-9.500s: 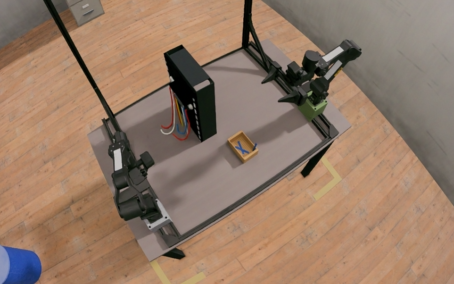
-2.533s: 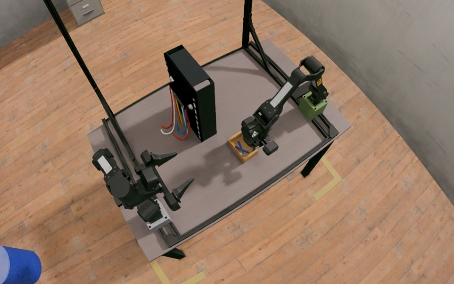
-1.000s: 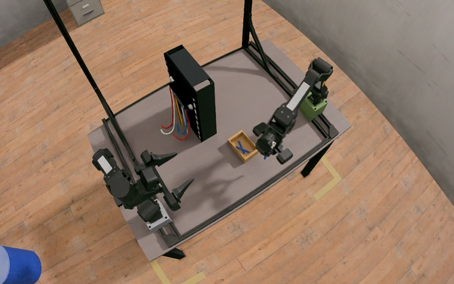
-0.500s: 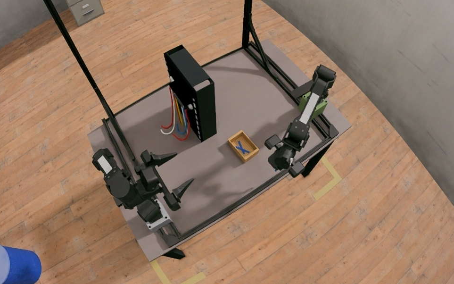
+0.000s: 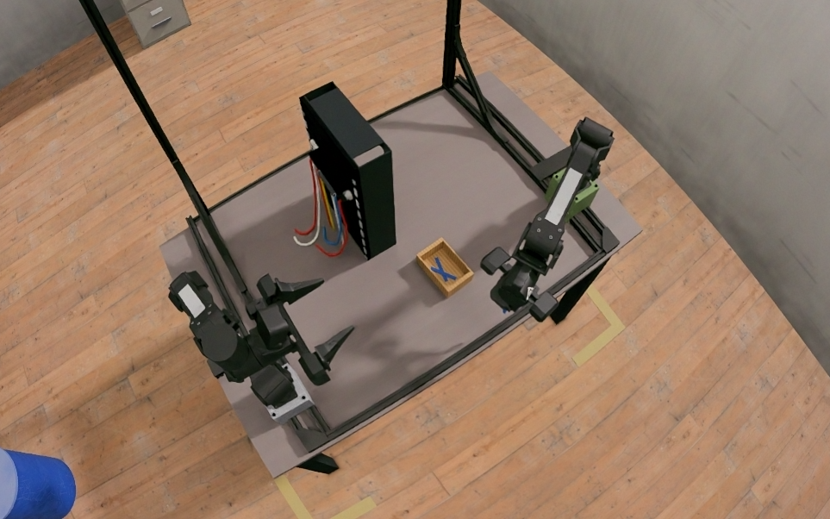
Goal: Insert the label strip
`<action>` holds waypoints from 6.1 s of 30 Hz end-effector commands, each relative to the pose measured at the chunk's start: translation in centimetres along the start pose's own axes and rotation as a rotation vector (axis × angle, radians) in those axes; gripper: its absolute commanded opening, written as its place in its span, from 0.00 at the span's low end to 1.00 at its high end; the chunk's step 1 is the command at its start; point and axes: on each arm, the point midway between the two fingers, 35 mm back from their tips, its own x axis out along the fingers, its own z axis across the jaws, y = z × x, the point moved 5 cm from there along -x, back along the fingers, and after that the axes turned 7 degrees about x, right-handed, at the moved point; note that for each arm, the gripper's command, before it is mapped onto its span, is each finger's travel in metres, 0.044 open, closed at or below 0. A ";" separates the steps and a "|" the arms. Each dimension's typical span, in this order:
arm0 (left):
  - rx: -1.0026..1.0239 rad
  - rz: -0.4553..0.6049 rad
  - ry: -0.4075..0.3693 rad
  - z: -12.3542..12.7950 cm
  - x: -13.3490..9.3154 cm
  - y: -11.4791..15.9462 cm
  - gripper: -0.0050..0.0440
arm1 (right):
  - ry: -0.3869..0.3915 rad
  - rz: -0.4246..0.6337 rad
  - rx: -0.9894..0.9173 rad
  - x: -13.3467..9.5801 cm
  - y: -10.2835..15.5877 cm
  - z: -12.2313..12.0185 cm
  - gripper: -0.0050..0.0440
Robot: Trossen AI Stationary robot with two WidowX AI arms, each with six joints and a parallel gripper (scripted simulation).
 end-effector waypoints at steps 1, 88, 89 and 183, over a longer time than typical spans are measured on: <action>-0.037 -0.031 -0.032 0.0 -1.4 -0.6 0.00 | 0.000 -0.003 -0.012 0.0 -0.3 0.2 1.00; -0.910 -0.086 -0.321 -1.4 -2.4 -0.8 0.00 | 0.000 -0.003 -0.012 0.0 -0.3 0.2 1.00; -0.910 -0.086 -0.321 -1.4 -2.4 -0.8 0.00 | 0.000 -0.003 -0.012 0.0 -0.3 0.2 1.00; -1.805 -0.544 -0.523 -3.3 -4.4 -1.3 0.00 | 0.000 -0.003 -0.012 0.0 -0.3 0.2 1.00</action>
